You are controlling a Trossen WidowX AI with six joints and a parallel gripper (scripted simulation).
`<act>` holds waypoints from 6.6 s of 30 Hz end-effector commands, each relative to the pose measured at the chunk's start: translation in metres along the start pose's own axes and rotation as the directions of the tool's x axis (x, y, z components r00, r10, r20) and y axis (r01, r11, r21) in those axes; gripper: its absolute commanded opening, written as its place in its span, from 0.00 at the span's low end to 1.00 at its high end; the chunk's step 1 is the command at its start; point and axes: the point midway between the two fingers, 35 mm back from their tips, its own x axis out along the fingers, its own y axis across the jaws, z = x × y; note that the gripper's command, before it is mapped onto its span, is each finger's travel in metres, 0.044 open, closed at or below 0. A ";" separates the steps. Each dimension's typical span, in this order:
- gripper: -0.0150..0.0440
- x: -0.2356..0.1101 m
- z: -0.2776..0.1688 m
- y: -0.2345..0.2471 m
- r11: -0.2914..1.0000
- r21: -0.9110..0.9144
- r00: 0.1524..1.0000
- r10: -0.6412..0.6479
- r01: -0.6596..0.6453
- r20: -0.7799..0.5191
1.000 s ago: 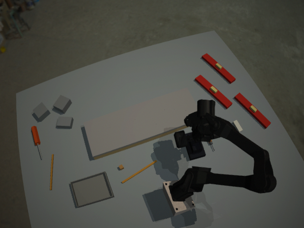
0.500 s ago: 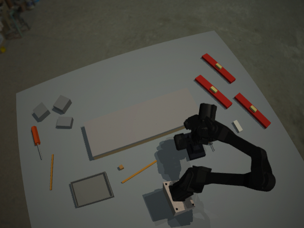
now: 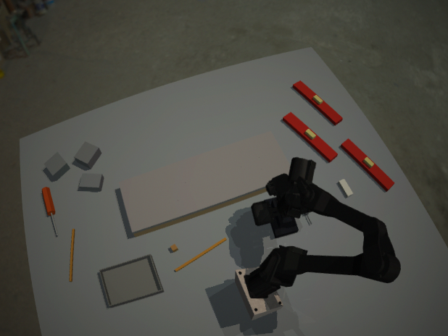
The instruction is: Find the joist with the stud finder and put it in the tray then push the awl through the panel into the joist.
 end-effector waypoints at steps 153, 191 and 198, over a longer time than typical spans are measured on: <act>0.25 0.009 0.183 -0.005 0.993 -0.113 0.999 0.036 -0.035 0.008; 0.25 0.004 0.168 0.126 0.993 -0.112 0.999 0.041 -0.040 0.006; 0.25 0.003 0.165 0.150 0.993 -0.112 0.999 0.042 -0.041 0.006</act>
